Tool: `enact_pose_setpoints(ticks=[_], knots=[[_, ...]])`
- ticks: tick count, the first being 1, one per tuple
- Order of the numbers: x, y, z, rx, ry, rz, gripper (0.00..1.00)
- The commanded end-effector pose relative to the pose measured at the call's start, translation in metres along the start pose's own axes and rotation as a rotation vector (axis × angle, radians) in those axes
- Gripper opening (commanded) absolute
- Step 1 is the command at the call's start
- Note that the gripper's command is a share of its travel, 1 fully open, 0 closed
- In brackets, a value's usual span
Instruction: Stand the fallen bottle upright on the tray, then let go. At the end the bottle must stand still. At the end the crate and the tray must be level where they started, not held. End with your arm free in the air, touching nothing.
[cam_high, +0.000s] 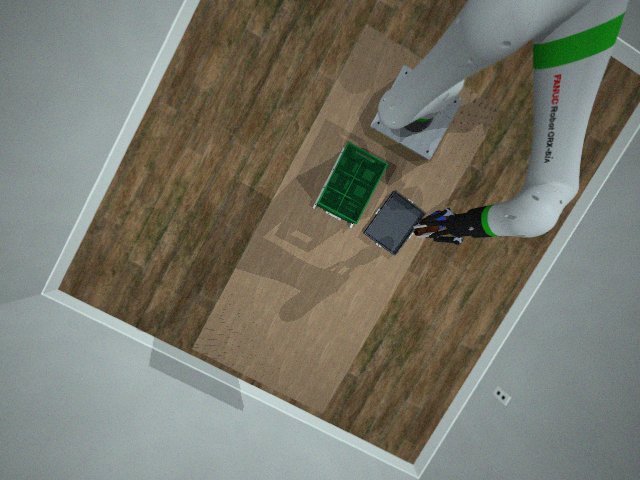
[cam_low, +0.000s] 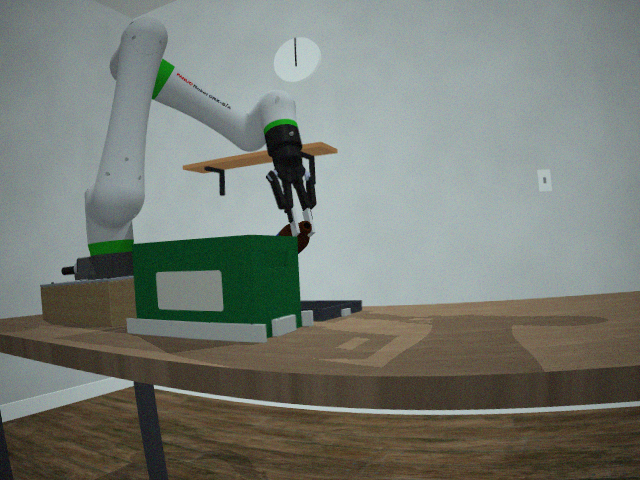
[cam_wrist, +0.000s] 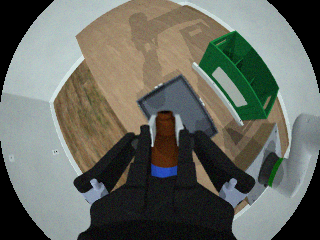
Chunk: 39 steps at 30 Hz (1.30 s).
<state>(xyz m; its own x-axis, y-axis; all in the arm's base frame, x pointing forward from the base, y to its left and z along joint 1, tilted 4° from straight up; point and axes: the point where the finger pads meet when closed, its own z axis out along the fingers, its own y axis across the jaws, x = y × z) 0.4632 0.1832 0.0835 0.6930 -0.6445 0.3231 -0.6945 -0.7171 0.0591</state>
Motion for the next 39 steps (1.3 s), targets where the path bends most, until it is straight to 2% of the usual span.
enact_pose_setpoints(ticks=[1, 24, 39], knots=[[0.0001, -0.0002, -0.0002, 0.0, 0.0, 0.0, 0.0], [0.0001, -0.0001, -0.0001, 0.0, 0.004, 0.0, 0.0], [-0.0005, 0.0011, 0.0007, -0.006, 0.063, 0.002, 0.0]])
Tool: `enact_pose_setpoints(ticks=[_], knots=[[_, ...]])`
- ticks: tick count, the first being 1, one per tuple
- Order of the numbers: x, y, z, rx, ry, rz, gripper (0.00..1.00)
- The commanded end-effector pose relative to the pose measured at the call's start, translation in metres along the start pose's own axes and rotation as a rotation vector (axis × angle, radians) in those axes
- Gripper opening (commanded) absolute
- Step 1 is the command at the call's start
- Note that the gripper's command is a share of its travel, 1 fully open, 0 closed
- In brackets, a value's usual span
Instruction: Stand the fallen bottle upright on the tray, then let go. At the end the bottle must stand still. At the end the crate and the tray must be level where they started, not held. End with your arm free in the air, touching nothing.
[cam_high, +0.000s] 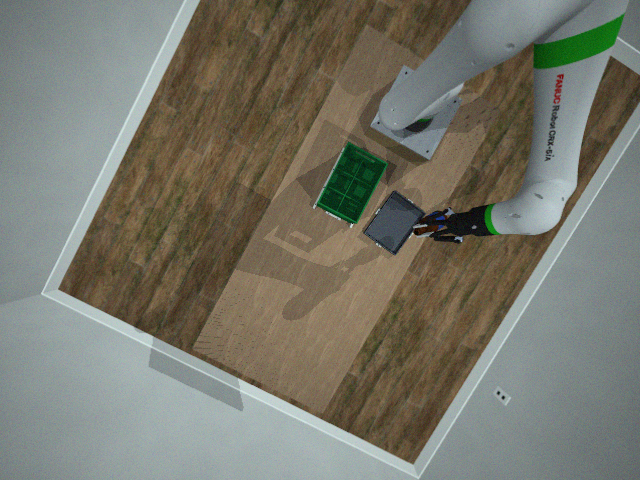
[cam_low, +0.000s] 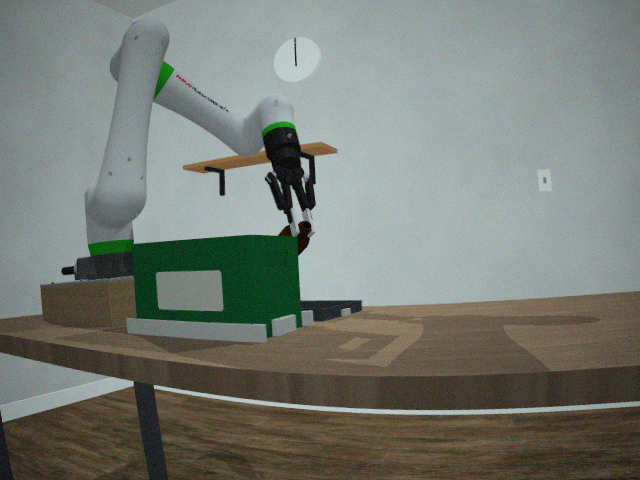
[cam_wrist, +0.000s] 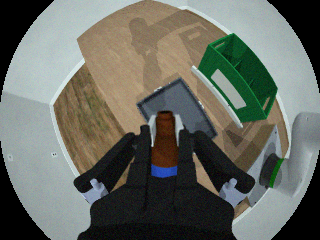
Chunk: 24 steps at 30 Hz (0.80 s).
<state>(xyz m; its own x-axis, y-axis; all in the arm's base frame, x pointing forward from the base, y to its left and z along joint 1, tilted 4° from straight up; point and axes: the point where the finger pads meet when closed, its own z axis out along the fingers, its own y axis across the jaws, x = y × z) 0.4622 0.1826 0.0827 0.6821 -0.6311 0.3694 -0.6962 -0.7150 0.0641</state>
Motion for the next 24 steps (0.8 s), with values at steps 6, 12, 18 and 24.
enact_pose_setpoints(ticks=[6, 12, 18, 24], knots=[[-0.0007, 0.0001, -0.0002, -0.001, 0.056, 0.001, 0.0], [-0.0013, -0.0002, -0.0006, 0.001, 0.083, 0.001, 0.0], [-0.0022, -0.0008, -0.0012, 0.005, 0.112, 0.0, 0.0], [-0.0026, -0.0012, -0.0015, 0.007, 0.124, 0.0, 0.0]])
